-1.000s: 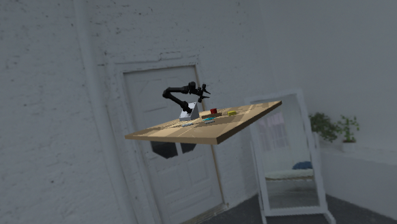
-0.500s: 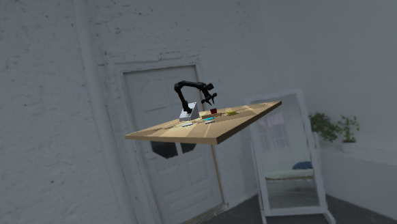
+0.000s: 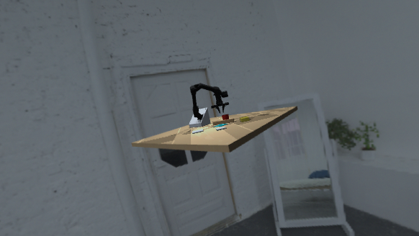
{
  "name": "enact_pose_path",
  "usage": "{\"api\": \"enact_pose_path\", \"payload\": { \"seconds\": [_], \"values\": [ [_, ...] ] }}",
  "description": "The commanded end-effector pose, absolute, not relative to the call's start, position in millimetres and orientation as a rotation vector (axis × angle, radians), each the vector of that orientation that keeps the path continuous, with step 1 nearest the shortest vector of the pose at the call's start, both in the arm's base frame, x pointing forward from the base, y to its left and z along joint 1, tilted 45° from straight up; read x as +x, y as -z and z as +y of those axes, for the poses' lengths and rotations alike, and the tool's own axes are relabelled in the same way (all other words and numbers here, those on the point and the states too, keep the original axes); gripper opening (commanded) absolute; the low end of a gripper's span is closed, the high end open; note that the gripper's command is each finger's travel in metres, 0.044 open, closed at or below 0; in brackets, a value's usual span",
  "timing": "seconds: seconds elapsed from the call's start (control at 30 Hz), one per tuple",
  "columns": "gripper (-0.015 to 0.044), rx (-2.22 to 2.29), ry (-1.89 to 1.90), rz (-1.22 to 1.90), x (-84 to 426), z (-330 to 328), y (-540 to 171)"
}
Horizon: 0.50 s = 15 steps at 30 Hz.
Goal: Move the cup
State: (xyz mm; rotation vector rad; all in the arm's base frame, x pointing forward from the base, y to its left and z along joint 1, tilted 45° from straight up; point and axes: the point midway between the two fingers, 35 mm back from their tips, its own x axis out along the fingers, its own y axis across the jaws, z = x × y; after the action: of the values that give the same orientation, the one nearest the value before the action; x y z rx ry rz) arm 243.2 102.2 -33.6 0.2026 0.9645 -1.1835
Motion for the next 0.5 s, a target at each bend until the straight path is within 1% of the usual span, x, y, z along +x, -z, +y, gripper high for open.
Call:
{"api": "enact_pose_path", "payload": {
  "seconds": [0.0,0.47],
  "values": [
    [0.0148,0.202,1.187,0.956,244.3,99.8,36.7],
    [0.0148,0.202,1.186,0.956,246.3,83.8,53.6]
  ]
}}
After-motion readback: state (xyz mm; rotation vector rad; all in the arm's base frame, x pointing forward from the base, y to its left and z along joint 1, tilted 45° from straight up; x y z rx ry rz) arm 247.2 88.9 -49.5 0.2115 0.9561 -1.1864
